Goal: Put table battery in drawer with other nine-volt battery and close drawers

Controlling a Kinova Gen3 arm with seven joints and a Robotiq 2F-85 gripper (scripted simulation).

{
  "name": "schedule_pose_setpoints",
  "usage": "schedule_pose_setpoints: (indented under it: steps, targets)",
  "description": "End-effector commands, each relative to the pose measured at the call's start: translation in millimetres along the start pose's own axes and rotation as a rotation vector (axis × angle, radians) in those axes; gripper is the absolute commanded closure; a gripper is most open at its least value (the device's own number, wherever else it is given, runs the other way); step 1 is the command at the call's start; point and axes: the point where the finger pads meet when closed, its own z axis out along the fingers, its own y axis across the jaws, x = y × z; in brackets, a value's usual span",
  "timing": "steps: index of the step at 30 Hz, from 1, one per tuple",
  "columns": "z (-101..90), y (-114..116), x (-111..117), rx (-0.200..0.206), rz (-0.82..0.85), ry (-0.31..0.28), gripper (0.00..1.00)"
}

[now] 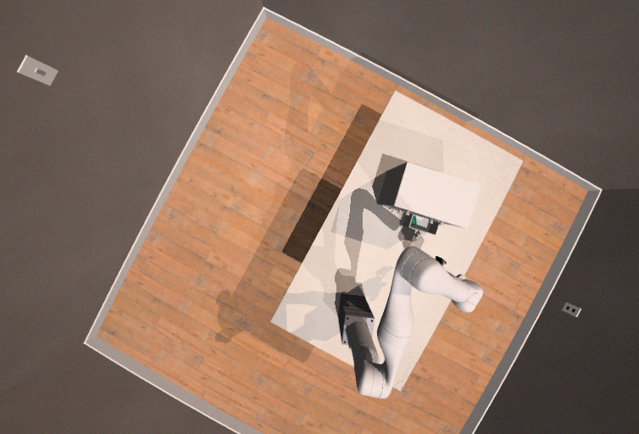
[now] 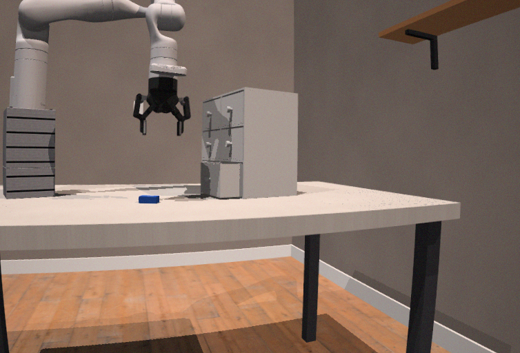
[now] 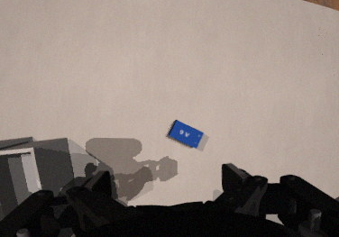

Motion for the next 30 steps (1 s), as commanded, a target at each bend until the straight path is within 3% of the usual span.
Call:
schedule_pose_setpoints:
  steps: [1,30]
  targets:
    - [6.6,5.6,2.8,-0.003,-0.053,0.0,0.0]
    - [53.7,24.8,9.2,-0.003,-0.684,-0.001,0.0]
